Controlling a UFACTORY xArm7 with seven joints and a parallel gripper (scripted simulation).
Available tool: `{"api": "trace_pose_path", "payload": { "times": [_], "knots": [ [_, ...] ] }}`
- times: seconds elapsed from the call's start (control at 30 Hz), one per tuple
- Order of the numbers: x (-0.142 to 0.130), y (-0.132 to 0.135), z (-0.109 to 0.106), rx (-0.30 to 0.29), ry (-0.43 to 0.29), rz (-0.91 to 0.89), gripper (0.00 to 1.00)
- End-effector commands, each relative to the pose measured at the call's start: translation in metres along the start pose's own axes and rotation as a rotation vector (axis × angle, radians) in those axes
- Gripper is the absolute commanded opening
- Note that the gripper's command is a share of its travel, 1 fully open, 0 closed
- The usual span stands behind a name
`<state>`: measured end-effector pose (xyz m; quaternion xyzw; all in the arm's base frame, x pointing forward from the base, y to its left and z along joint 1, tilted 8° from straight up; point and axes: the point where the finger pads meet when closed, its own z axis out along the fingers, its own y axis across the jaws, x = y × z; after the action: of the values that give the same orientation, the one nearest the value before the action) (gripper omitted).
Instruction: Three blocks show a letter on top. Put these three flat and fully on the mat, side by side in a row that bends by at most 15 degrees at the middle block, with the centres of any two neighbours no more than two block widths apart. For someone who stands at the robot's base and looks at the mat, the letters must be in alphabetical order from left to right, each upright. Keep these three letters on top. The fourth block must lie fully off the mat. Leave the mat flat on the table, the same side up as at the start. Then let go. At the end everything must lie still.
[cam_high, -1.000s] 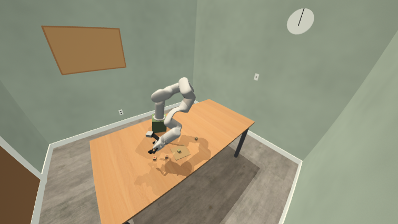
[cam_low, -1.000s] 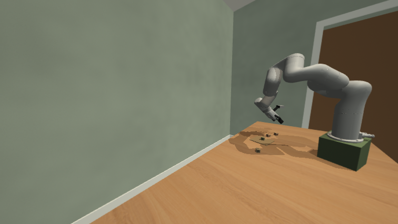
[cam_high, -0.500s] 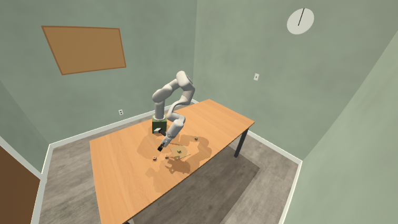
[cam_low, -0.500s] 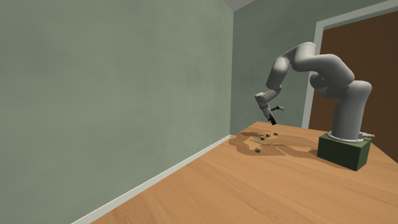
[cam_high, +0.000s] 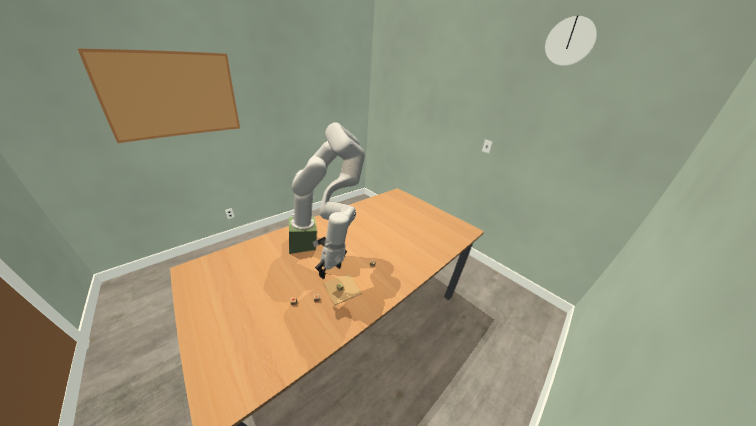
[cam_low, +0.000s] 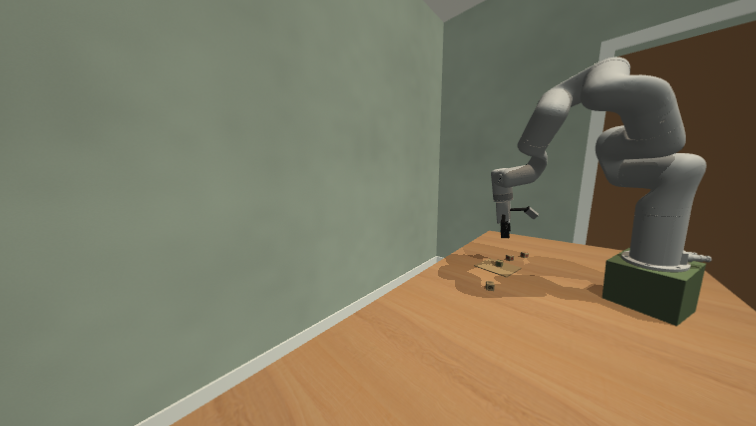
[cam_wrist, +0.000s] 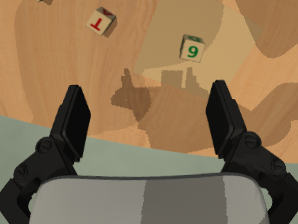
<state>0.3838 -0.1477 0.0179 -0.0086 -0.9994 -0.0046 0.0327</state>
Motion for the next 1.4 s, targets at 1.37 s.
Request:
{"api": "trace_pose_path", "payload": {
  "times": [1.37],
  "knots": [
    [-0.033,0.253,0.011,-0.085,-0.146,-0.202,1.0]
  ]
}}
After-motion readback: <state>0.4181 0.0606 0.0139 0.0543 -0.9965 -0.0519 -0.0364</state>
